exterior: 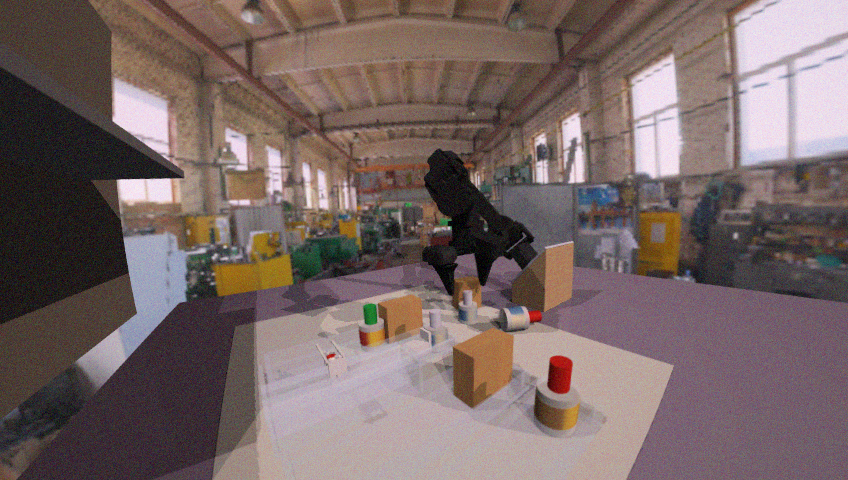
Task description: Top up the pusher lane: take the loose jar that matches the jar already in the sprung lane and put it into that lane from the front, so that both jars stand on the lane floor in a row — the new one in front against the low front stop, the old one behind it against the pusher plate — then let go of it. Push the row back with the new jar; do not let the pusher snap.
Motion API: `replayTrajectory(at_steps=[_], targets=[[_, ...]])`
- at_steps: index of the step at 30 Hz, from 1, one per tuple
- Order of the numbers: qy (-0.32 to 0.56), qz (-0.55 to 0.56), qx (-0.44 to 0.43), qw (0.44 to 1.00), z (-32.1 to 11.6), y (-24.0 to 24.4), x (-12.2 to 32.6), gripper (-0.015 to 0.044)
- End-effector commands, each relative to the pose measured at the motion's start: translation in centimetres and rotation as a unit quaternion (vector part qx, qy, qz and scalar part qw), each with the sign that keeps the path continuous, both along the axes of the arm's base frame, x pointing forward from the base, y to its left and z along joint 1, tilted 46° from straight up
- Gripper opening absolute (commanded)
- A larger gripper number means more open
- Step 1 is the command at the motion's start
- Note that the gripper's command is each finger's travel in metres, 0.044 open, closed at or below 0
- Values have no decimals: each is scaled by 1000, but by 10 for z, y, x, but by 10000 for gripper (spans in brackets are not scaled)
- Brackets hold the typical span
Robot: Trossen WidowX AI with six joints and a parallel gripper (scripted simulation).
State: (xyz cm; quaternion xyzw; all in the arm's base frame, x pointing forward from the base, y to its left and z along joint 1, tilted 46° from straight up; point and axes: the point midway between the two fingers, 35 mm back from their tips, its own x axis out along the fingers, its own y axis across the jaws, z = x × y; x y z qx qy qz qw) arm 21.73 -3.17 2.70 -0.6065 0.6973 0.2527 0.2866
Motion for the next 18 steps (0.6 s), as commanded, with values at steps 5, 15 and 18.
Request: replayTrajectory(at_steps=[5, 15, 18], targets=[[1, 2, -3, 1000, -11, -12, -2, 440], [1, 2, -3, 1000, -22, -23, -3, 440], [1, 2, -3, 1000, -25, -27, -4, 440]])
